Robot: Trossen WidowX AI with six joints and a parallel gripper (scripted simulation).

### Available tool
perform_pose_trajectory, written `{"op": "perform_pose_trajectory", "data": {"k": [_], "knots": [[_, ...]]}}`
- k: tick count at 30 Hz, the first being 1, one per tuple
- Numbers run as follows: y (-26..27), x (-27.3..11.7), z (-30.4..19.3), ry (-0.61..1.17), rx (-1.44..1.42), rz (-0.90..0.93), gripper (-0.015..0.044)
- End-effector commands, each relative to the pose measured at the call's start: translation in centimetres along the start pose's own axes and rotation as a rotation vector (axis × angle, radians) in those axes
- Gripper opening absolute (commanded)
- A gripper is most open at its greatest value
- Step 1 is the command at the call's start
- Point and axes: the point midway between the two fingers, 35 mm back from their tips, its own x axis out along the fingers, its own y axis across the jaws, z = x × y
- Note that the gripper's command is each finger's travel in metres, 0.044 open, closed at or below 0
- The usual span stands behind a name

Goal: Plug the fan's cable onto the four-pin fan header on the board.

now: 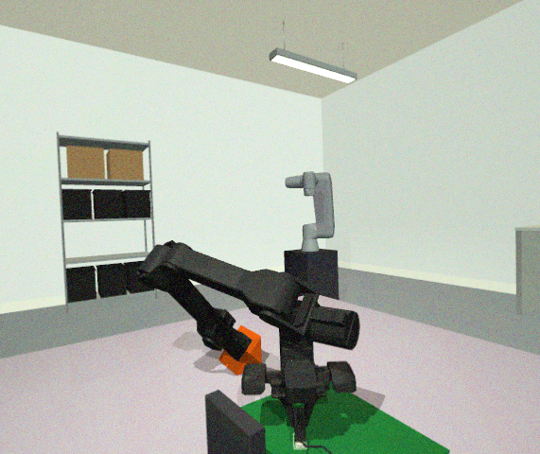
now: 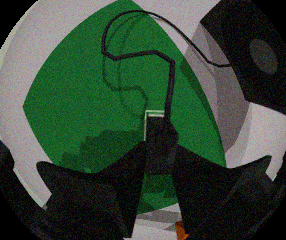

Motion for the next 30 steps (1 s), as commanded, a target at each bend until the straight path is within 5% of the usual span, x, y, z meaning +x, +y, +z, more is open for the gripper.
{"op": "perform_pose_trajectory", "data": {"k": [1,10,20,30], "knots": [[-0.1,0.5,0.1,-0.002,-0.004,-0.004,0.0000],[-0.1,0.8,0.1,-0.002,-0.004,-0.004,0.0000],[0.0,0.4,0.0,-0.002,0.000,0.000,0.0260],[0.0,-5.0,0.0,0.000,-0.005,-0.003,0.0260]]}}
